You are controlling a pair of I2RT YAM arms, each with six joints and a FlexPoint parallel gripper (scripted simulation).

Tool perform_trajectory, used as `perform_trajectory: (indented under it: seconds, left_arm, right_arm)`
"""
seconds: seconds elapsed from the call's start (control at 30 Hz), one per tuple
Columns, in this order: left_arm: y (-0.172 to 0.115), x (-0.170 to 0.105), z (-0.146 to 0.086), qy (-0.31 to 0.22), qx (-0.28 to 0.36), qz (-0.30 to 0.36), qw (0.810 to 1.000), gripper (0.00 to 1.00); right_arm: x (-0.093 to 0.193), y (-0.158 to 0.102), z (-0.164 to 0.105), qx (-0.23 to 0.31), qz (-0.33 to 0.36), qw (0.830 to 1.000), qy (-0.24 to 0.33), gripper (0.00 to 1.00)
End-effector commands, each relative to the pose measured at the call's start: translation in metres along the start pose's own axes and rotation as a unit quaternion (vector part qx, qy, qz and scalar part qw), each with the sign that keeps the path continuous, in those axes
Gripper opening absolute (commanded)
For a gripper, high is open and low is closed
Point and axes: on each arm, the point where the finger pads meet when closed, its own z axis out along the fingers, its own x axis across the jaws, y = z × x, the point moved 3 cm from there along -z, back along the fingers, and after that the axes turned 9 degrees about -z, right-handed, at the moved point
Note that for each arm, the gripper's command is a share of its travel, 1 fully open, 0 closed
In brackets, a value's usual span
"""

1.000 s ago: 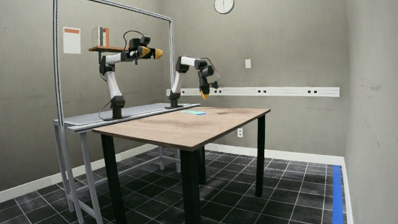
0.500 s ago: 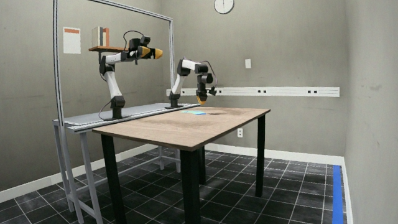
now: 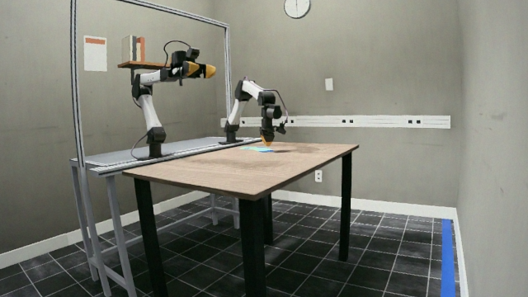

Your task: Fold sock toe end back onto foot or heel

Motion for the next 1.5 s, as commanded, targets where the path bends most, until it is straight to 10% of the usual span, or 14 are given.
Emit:
perform_trajectory:
  seconds: [0.0,0.17,1.47]
  left_arm:
    - [-0.001,-0.004,0.026,0.000,-0.004,-0.004,1.000,0.34]
    - [0.004,-0.009,-0.007,-0.023,-0.005,-0.003,1.000,0.34]
    - [-0.002,0.007,0.050,0.031,-0.001,-0.002,1.000,0.31]
  right_arm:
    - [-0.002,0.005,-0.002,-0.006,0.000,1.000,-0.003,1.00]
    - [-0.002,0.005,-0.002,-0.006,0.000,1.000,-0.003,1.00]
    - [-0.002,0.005,-0.002,-0.006,0.000,1.000,-0.003,1.00]
